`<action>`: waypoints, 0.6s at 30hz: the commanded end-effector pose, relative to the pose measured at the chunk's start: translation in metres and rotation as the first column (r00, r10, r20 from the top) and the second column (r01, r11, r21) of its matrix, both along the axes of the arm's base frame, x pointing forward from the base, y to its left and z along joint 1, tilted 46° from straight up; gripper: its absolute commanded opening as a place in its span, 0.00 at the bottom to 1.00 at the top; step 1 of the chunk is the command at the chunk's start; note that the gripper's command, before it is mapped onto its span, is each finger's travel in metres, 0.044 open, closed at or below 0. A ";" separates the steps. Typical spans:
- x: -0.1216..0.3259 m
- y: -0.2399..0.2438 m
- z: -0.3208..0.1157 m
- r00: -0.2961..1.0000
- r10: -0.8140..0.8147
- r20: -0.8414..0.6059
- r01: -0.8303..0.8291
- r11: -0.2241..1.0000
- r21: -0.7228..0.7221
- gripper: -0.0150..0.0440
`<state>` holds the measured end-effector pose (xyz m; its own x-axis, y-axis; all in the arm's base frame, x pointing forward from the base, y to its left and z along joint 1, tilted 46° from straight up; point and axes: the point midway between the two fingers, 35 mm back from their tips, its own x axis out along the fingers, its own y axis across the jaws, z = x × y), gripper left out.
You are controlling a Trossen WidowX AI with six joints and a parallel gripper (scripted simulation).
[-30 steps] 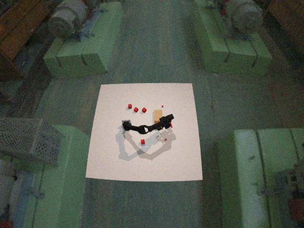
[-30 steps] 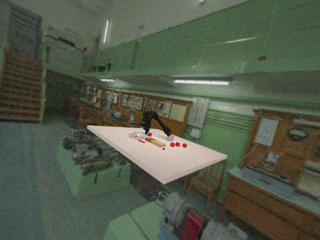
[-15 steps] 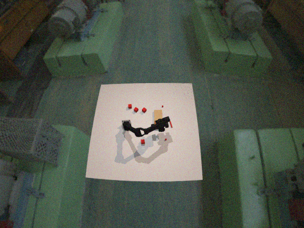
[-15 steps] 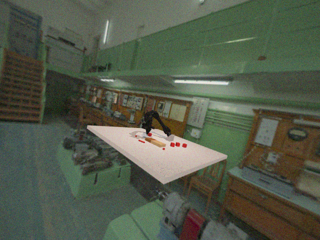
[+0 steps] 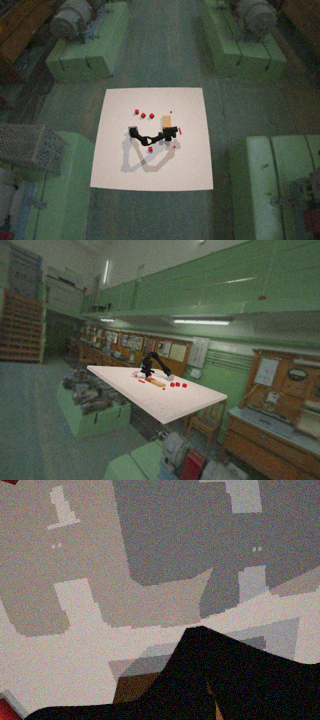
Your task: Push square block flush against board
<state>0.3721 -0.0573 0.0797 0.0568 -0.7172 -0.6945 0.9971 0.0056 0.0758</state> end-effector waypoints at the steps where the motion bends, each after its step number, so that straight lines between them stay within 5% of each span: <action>1: 0.000 -0.004 -0.006 1.000 0.012 -0.001 -0.012 1.000 -0.004 0.25; 18: 0.002 0.009 -0.019 1.000 0.012 -0.001 -0.012 1.000 -0.002 0.25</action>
<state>0.3738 -0.0495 0.0621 0.0644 -0.7211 -0.6899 0.9973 0.0218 0.0703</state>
